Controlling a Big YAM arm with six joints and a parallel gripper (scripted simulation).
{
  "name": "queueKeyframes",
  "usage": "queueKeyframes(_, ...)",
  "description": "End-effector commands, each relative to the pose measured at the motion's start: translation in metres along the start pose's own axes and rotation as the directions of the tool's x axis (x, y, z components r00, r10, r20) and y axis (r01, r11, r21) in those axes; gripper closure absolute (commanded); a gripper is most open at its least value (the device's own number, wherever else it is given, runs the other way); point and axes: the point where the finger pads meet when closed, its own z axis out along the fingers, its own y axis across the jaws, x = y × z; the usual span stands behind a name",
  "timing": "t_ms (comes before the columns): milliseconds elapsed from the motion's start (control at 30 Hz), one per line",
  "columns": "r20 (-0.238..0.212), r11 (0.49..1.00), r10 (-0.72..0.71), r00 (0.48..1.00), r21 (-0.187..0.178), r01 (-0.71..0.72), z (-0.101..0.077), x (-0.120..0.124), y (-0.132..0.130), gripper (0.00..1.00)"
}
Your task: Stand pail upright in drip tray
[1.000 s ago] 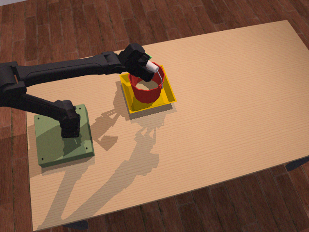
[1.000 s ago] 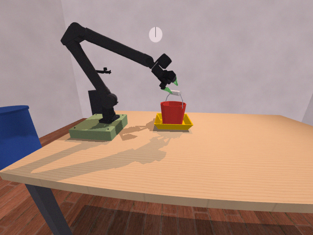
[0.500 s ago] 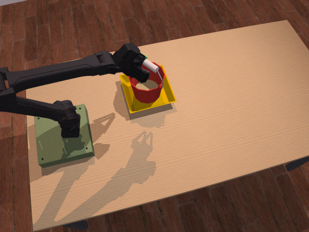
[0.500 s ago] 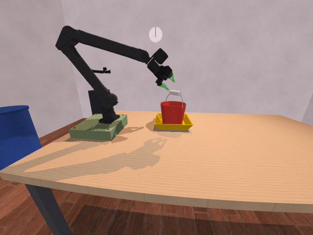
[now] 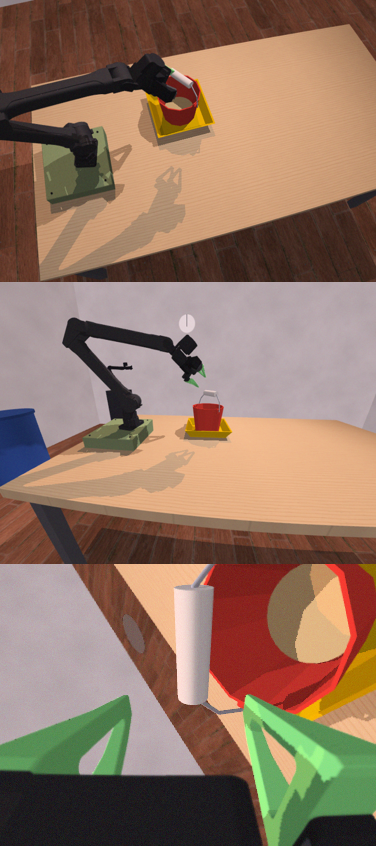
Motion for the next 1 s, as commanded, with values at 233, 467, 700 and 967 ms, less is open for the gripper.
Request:
queueKeyframes(233,0.034,0.996,-0.036,0.999,-0.078,0.038,-0.046,-0.010,0.040,0.30)
queueKeyframes(467,0.018,0.998,-0.025,1.000,-0.051,0.026,-0.038,-0.004,0.025,0.30)
queueKeyframes(700,0.018,0.998,-0.025,1.000,-0.051,0.026,-0.038,-0.004,0.025,0.30)
queueKeyframes(967,0.018,0.998,-0.025,1.000,-0.051,0.026,-0.038,-0.004,0.025,0.30)
